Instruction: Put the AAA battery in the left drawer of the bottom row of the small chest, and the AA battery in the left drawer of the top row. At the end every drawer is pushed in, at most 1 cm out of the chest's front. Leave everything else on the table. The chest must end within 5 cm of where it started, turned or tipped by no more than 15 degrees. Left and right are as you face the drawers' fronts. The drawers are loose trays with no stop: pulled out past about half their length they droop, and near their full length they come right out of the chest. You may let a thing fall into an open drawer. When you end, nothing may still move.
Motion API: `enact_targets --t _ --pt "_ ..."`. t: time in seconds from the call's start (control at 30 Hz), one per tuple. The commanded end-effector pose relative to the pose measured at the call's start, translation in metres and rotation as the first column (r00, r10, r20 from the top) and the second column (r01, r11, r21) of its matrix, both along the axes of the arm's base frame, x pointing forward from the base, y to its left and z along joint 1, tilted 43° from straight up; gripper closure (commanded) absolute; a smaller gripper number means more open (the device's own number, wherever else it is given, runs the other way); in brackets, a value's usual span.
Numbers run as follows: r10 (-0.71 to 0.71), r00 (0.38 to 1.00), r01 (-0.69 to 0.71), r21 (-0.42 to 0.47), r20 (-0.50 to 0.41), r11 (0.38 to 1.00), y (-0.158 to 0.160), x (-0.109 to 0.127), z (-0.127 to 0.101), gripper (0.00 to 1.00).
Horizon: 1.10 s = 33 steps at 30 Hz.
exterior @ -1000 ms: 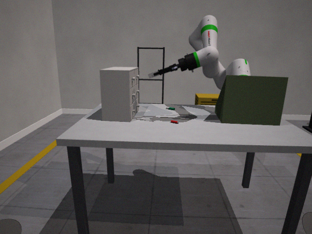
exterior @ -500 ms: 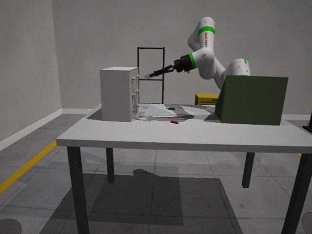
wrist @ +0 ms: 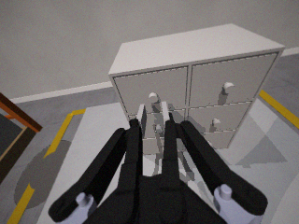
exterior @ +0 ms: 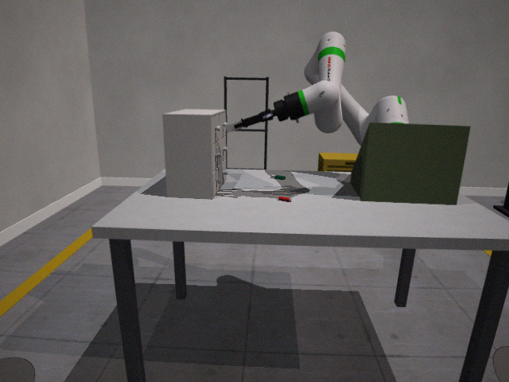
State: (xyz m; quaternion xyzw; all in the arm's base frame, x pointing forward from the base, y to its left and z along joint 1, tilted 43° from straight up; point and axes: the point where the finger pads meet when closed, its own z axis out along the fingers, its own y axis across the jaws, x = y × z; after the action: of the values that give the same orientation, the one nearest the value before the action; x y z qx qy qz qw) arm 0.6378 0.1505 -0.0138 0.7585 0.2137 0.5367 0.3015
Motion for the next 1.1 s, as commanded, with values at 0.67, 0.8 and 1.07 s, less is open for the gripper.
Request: enact_targets --t 0.67,0.8,1.07 --pt "0.000 1.000 0.000 0.000 0.000 1.000 -0.0006 0.0041 -0.0009 0.80" --pt "0.000 1.000 0.000 0.000 0.000 1.000 -0.0006 0.0041 -0.0009 0.80" --pt "0.000 1.000 0.000 0.000 0.000 1.000 -0.0006 0.0068 -0.0009 0.80"
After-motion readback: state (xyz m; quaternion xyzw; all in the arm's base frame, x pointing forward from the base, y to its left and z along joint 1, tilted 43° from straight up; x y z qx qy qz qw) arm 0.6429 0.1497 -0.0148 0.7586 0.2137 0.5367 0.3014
